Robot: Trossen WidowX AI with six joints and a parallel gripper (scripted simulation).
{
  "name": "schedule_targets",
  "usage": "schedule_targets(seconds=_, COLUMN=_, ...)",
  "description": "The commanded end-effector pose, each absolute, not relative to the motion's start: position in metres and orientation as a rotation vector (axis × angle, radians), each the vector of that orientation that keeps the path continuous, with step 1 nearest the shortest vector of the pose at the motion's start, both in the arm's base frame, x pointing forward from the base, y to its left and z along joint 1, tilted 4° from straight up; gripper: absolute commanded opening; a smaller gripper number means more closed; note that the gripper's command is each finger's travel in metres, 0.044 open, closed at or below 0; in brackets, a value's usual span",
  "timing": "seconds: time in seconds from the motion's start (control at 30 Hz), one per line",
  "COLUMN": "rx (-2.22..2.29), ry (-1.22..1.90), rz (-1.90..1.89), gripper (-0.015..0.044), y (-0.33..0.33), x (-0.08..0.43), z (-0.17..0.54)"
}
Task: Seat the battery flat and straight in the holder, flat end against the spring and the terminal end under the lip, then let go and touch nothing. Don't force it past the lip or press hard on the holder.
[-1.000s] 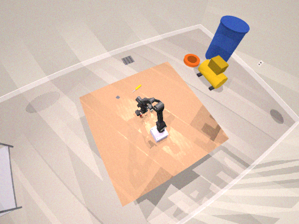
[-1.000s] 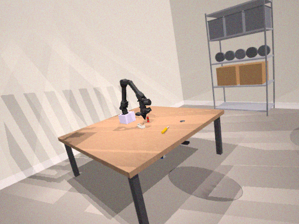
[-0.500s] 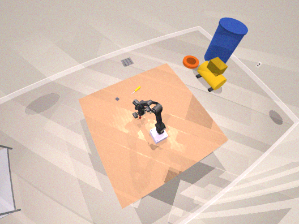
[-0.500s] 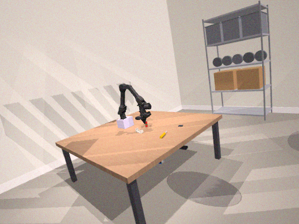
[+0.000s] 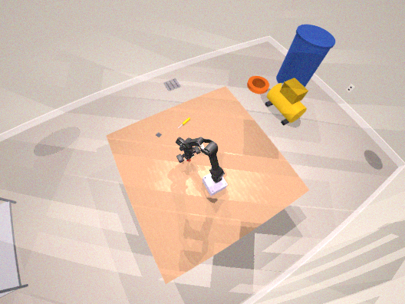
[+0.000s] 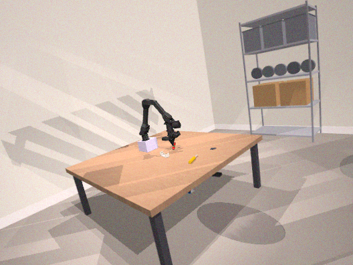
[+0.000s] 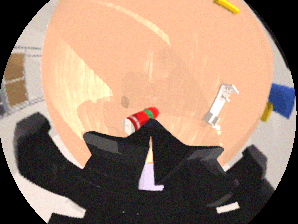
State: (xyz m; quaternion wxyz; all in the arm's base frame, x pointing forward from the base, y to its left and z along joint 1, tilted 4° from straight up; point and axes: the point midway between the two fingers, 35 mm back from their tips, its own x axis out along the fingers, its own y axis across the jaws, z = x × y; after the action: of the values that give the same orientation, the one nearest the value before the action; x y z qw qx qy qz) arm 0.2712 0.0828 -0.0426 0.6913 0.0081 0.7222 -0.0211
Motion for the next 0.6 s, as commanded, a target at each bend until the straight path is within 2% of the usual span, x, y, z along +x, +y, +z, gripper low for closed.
schedule_targets(seconds=0.0, rx=0.025, ry=1.614, rz=-0.047, gripper=0.0, y=0.09, x=0.272, z=-0.042)
schedule_targets(seconds=0.3, rx=0.018, ry=1.615, rz=-0.045, gripper=0.0, y=0.098, x=0.271, z=-0.041)
schedule_targets(seconds=0.57, rx=0.026, ry=1.614, rz=-0.046, gripper=0.0, y=0.103, x=0.276, z=0.036)
